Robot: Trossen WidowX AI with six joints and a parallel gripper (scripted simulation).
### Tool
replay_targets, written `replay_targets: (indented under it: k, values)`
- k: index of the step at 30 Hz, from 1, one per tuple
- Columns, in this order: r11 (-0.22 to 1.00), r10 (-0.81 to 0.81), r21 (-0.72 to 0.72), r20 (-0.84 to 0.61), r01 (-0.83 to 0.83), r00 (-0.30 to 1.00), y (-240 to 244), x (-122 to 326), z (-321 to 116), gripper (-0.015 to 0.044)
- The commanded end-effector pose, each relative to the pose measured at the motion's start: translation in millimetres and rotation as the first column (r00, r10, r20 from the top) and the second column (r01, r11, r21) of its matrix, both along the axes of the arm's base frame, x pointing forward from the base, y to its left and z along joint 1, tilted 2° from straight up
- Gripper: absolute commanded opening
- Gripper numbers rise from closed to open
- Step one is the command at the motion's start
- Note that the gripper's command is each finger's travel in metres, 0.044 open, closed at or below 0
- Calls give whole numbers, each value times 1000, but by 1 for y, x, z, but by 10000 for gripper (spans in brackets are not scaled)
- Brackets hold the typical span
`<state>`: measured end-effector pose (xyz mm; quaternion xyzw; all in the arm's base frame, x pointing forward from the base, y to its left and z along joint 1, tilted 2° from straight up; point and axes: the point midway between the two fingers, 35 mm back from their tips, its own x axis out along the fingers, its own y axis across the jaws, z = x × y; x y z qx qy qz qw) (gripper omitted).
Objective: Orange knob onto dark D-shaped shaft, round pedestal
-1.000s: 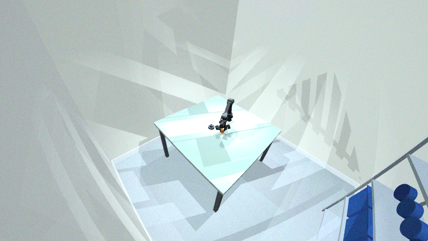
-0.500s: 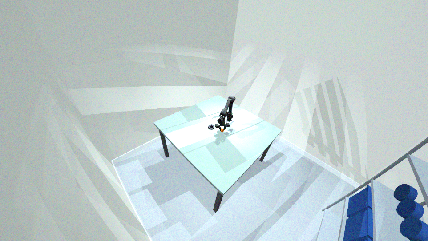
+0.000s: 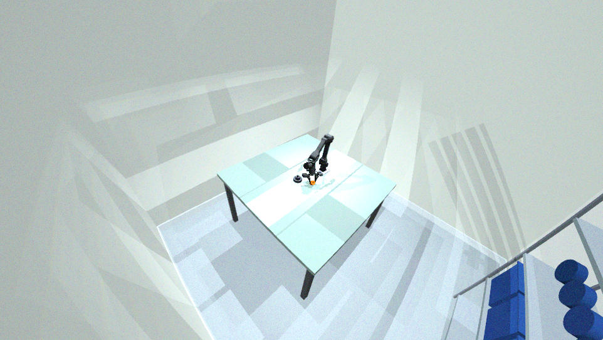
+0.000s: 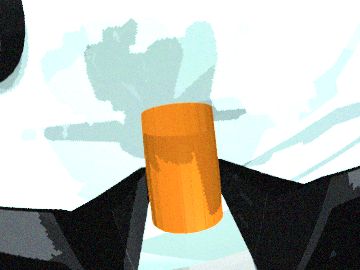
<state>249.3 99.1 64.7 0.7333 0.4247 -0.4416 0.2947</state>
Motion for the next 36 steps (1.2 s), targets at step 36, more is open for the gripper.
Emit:
replay_targets:
  k: [36]
  values:
    - [924,-13,377,204,-66,979,-27,-14,-8,260]
